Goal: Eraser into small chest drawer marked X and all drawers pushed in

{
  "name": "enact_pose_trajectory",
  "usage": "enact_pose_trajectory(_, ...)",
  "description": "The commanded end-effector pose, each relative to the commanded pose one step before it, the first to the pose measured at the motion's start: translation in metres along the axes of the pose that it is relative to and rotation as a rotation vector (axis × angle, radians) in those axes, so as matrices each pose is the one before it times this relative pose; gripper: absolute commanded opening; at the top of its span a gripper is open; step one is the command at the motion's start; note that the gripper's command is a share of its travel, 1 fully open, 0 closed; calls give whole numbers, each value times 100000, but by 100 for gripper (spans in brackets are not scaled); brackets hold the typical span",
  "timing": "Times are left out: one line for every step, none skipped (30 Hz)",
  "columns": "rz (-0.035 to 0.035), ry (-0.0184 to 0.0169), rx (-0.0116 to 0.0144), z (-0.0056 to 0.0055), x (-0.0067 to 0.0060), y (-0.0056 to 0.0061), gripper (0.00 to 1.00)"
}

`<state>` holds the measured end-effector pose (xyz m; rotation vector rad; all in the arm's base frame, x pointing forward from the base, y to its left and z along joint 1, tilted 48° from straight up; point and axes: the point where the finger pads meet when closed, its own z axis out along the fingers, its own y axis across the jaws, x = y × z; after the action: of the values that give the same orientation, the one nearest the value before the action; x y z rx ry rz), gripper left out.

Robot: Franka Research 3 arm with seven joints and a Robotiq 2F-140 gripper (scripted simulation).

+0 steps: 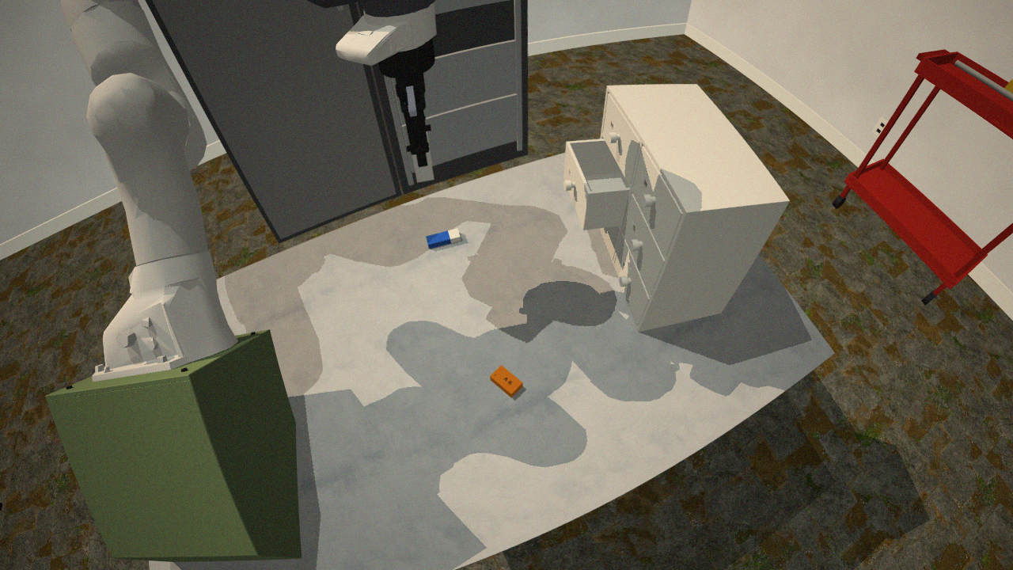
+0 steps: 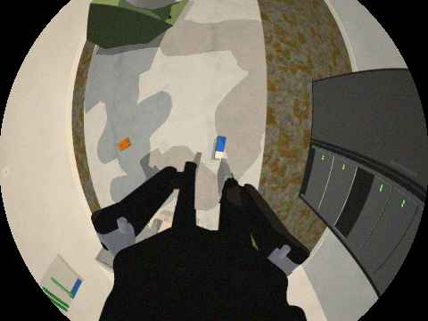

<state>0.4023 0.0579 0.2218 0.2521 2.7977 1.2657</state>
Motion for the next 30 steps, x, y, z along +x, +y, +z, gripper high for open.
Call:
enact_pose_trajectory(-3133, -2280, 546, 3486, -870, 645, 20)
enact_pose_trajectory(-639, 20, 5, 1087, 10, 275, 20)
enact_pose_trajectory(-635, 20, 3, 1078, 6, 273, 20)
enact_pose_trajectory(0, 0, 0, 0, 0, 0, 20)
enact_pose_trajectory(0, 0, 0, 0, 0, 0, 20)
enact_pose_trajectory(-622, 19, 4, 1057, 5, 268, 20)
enact_pose_trajectory(-603, 19, 4, 1025, 3, 259, 20)
enact_pose_trajectory(-577, 18, 5, 983, 2, 249, 20)
enact_pose_trajectory(-546, 17, 5, 929, 1, 235, 20)
enact_pose_trajectory(-508, 16, 5, 865, 0, 218, 20)
enact_pose_trajectory(-462, 15, 7, 789, 0, 199, 20)
enact_pose_trajectory(-414, 13, 3, 704, -3, 178, 20)
enact_pose_trajectory(-354, 10, 0, 599, -5, 153, 20)
enact_pose_trajectory(-286, 11, 8, 492, 1, 122, 20)
enact_pose_trajectory(-219, 5, -3, 367, -7, 95, 20)
enact_pose_trajectory(-157, 5, 2, 267, -2, 67, 20)
enact_pose_trajectory(-101, 4, 3, 175, 0, 43, 20)
enact_pose_trajectory(-56, 2, 2, 97, 1, 24, 20)
enact_pose_trajectory(-22, 1, 1, 38, 0, 9, 20)
enact_pose_trajectory(-3, 0, 0, 6, 0, 1, 20)
enact_pose_trajectory(0, 0, 0, 0, 0, 0, 20)
enact_pose_trajectory(0, 0, 0, 0, 0, 0, 20)
enact_pose_trajectory(0, 0, 0, 0, 0, 0, 20)
enact_pose_trajectory(0, 0, 0, 0, 0, 0, 20)
enact_pose_trajectory(0, 0, 0, 0, 0, 0, 20)
enact_pose_trajectory(0, 0, 0, 0, 0, 0, 20)
enact_pose_trajectory(0, 0, 0, 0, 0, 0, 20)
enact_pose_trajectory(0, 0, 0, 0, 0, 0, 20)
enact_pose_trajectory(0, 0, 0, 0, 0, 0, 20)
enact_pose_trajectory(0, 0, 0, 0, 0, 0, 20)
